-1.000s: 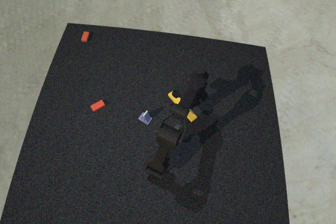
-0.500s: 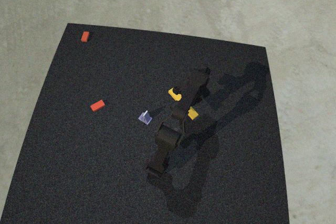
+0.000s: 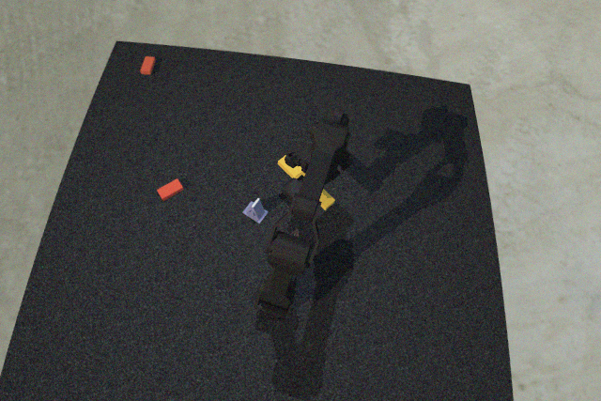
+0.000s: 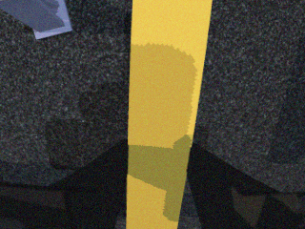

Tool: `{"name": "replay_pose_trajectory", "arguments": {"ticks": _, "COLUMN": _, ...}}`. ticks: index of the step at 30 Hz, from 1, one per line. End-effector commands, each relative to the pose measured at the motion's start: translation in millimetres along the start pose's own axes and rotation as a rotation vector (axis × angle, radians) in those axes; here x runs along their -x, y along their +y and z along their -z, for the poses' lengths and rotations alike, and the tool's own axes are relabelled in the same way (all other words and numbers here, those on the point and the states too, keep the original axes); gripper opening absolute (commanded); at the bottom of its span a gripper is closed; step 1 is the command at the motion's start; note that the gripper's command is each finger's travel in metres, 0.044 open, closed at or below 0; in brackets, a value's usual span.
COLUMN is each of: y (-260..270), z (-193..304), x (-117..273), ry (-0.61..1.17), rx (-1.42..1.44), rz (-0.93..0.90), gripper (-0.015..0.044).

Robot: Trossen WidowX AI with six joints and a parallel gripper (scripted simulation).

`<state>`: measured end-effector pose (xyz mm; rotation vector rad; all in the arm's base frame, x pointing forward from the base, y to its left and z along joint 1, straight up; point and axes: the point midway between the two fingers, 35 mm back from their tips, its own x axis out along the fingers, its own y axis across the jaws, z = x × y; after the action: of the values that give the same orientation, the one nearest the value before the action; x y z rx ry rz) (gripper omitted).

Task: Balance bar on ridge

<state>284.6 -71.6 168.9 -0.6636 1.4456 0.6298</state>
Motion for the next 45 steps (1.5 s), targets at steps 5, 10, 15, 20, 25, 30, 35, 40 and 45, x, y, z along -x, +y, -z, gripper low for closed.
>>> {"name": "replay_pose_trajectory", "arguments": {"ticks": 5, "y": 28, "z": -20, "x": 0, "ry": 0.0, "rx": 0.058, "rz": -0.009, "gripper": 0.0}}
{"name": "replay_pose_trajectory", "arguments": {"ticks": 10, "y": 44, "z": -31, "x": 0, "ry": -0.001, "rx": 0.095, "rz": -0.01, "gripper": 0.0}}
{"name": "replay_pose_trajectory", "arguments": {"ticks": 15, "y": 62, "z": -40, "x": 0, "ry": -0.002, "rx": 0.133, "rz": -0.012, "gripper": 0.0}}
{"name": "replay_pose_trajectory", "arguments": {"ticks": 20, "y": 79, "z": -48, "x": 0, "ry": -0.003, "rx": 0.172, "rz": -0.013, "gripper": 0.0}}
{"name": "replay_pose_trajectory", "arguments": {"ticks": 25, "y": 97, "z": -55, "x": 0, "ry": -0.004, "rx": 0.214, "rz": -0.015, "gripper": 0.0}}
{"name": "replay_pose_trajectory", "arguments": {"ticks": 30, "y": 111, "z": -60, "x": 0, "ry": -0.005, "rx": 0.25, "rz": -0.016, "gripper": 0.0}}
{"name": "replay_pose_trajectory", "arguments": {"ticks": 35, "y": 111, "z": -61, "x": -3, "ry": -0.005, "rx": 0.251, "rz": -0.016, "gripper": 0.0}}
{"name": "replay_pose_trajectory", "arguments": {"ticks": 40, "y": 112, "z": -61, "x": -10, "ry": -0.006, "rx": 0.251, "rz": -0.016, "gripper": 0.0}}
{"name": "replay_pose_trajectory", "arguments": {"ticks": 45, "y": 112, "z": -62, "x": -19, "ry": -0.006, "rx": 0.251, "rz": -0.016, "gripper": 0.0}}
